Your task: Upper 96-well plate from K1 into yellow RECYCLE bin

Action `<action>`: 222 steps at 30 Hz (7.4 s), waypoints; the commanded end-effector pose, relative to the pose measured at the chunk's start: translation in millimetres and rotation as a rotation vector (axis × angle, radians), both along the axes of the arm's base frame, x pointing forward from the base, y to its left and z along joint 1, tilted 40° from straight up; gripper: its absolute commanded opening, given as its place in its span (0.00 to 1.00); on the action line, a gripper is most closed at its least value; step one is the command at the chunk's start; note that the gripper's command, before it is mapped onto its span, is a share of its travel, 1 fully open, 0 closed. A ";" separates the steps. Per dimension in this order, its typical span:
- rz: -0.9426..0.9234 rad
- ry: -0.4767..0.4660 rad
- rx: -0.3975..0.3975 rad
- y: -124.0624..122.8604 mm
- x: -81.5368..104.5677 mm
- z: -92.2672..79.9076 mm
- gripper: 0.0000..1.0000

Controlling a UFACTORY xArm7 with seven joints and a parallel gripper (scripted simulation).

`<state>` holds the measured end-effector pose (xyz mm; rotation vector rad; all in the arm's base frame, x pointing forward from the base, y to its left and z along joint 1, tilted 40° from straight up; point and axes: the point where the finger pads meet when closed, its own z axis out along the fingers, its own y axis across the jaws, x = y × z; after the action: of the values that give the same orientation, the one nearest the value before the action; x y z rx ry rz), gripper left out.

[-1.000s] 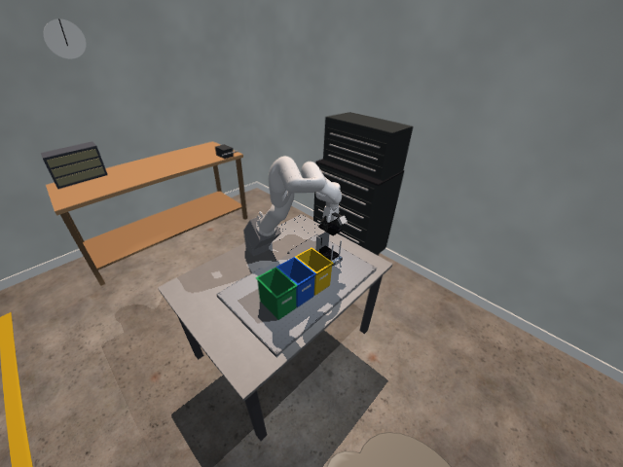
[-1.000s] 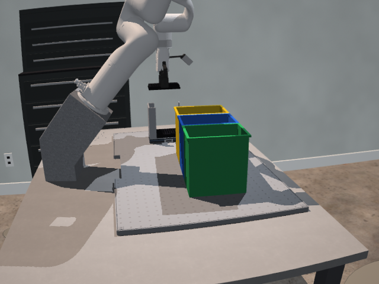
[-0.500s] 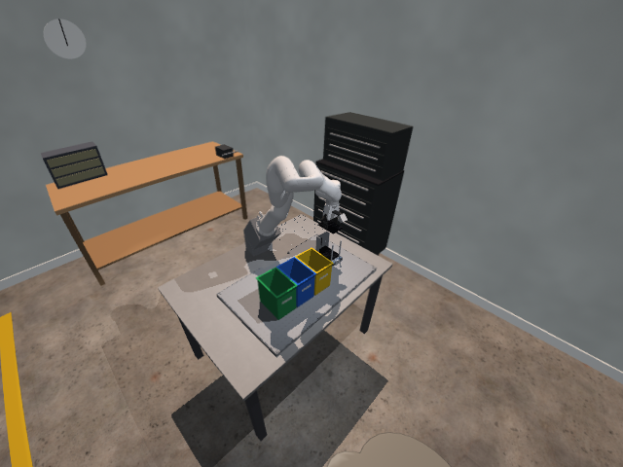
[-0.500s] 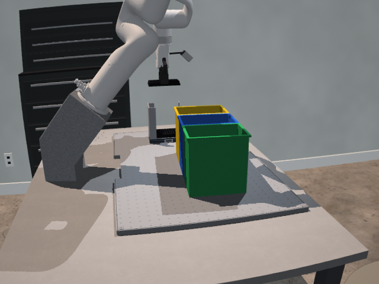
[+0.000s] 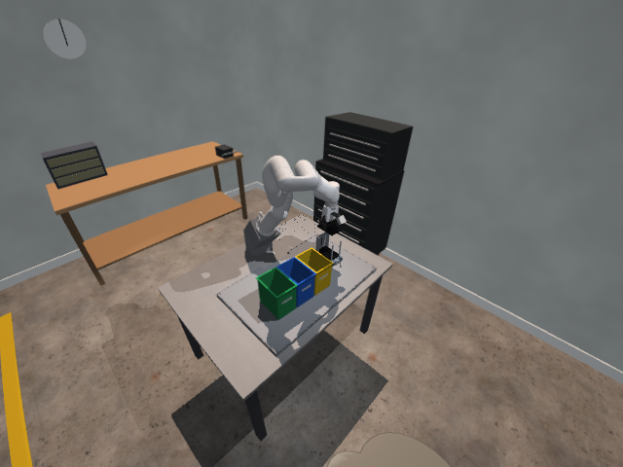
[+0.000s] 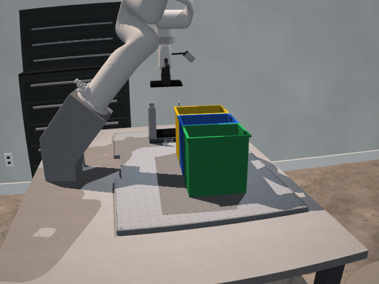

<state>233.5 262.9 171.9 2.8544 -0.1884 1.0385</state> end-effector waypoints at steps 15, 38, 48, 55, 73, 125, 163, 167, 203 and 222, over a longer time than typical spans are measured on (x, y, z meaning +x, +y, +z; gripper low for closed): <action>0.002 -0.001 0.003 -49.7 12.4 16.2 0.00; 0.002 -0.002 0.003 -115.4 28.9 35.2 0.00; 0.002 -0.002 0.003 -140.5 35.2 42.4 0.00; 0.001 -0.002 0.002 -162.4 40.7 48.7 0.00; 0.001 -0.002 0.002 -212.6 53.1 63.1 0.00; 0.001 -0.002 0.002 -233.3 64.2 61.1 0.00; 0.001 -0.002 0.002 -234.5 70.8 53.3 0.00; 0.001 -0.002 0.002 -234.5 71.0 53.0 0.00; 0.001 -0.002 0.002 -235.2 74.3 48.9 0.00; 0.001 -0.002 0.002 -235.6 76.1 46.7 0.00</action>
<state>308.8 27.3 217.9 2.8561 -0.1883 1.0380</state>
